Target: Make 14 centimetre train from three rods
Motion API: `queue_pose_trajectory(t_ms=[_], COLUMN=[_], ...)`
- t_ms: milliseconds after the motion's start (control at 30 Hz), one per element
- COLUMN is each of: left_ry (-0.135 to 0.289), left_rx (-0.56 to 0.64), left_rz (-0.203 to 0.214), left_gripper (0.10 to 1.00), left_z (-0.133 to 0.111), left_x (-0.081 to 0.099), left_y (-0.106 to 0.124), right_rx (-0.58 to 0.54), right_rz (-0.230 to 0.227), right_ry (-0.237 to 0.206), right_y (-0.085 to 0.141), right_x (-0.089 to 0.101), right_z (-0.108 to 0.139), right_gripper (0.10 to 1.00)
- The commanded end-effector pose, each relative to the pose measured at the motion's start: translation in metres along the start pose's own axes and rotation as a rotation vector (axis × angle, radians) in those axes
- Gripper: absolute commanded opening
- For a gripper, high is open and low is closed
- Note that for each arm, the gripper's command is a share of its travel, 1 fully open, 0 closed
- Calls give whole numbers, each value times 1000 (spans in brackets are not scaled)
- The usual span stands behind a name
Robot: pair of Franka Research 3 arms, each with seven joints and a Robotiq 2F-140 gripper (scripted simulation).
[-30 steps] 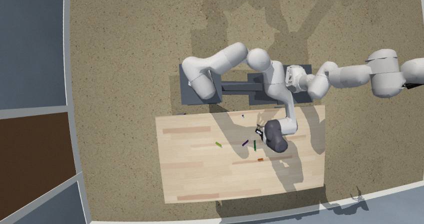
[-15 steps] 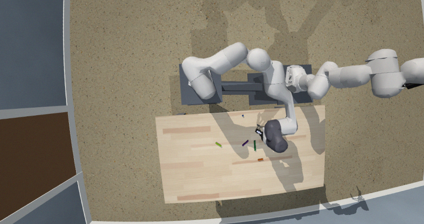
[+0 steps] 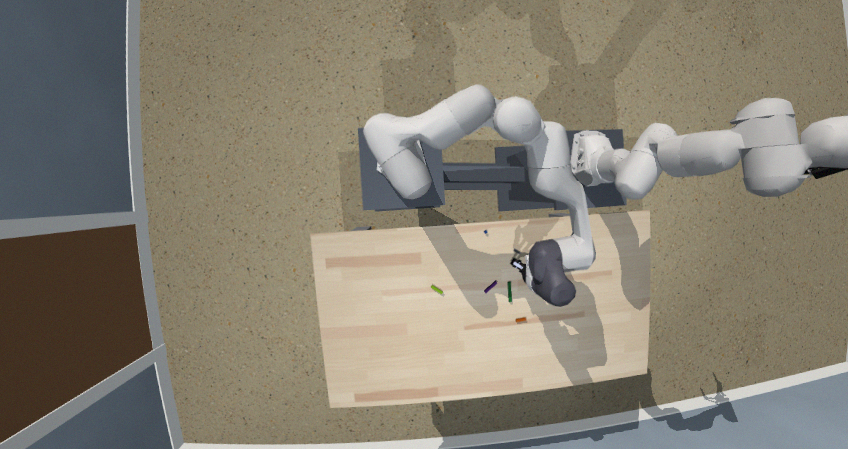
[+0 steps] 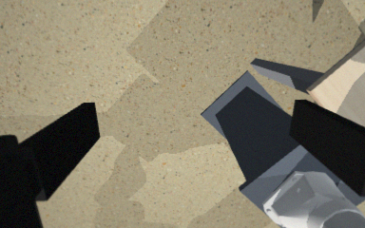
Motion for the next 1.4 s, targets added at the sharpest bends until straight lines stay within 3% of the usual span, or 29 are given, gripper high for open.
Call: queue_pose_trajectory(t_ms=[0,1367], left_ry=[-5,-5], left_rx=[-3,-3], left_rz=[0,0], left_gripper=[1000,1000], left_z=[-2,-2], left_x=[0,0], left_y=[0,0], right_rx=[7,7], right_rz=[-3,-3], right_ry=[1,1], right_y=[1,1], right_x=[0,-12], right_z=[1,1], right_gripper=[124,124])
Point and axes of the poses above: on each arm, the point where the finger pads meet when closed, its own x axis back along the fingers, its own y axis across the jaws, z = x × y, the point moved 1 cm from there along x, back along the fingers, and after that the axes turned 12 degrees about -x, right-handed, at the moved point
